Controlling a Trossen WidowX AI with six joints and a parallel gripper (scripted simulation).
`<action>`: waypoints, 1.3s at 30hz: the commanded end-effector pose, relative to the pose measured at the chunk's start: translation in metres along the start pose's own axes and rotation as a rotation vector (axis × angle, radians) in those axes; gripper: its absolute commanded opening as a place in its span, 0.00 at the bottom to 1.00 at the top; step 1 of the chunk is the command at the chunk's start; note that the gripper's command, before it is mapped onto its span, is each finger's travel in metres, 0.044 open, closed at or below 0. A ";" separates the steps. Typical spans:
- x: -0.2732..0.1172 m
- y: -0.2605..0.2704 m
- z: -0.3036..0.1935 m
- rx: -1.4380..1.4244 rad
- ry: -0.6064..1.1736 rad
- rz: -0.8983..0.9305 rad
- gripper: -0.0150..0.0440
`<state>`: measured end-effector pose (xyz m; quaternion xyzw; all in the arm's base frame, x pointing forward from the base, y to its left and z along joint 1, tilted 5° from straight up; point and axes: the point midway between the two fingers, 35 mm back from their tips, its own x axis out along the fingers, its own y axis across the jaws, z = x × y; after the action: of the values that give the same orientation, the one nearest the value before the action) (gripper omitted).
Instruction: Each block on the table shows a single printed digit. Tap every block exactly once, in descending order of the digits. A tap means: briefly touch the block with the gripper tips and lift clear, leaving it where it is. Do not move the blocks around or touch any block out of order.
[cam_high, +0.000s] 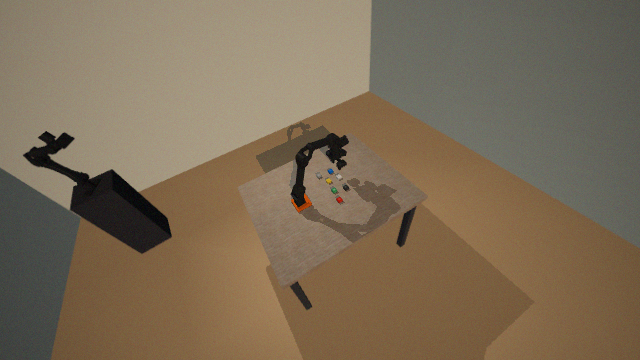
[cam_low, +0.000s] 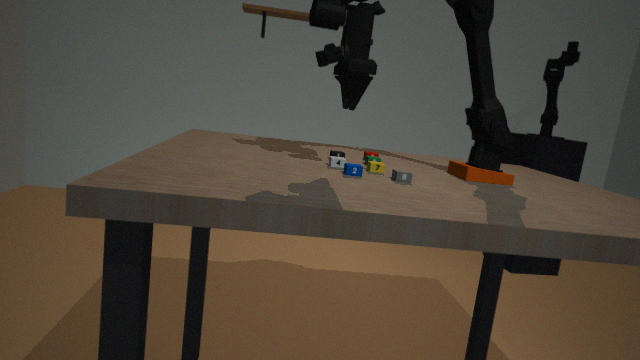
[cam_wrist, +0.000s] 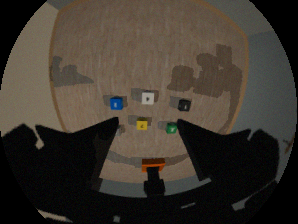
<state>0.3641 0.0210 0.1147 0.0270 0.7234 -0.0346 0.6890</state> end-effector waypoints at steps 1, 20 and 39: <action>0.000 0.000 0.000 -0.004 0.000 -0.001 0.93; 0.000 -0.125 -0.016 -0.004 0.001 -0.013 0.93; -0.001 -0.122 -0.023 -0.004 0.002 -0.013 0.93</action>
<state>0.3367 -0.1014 0.1179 0.0222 0.7229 -0.0394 0.6895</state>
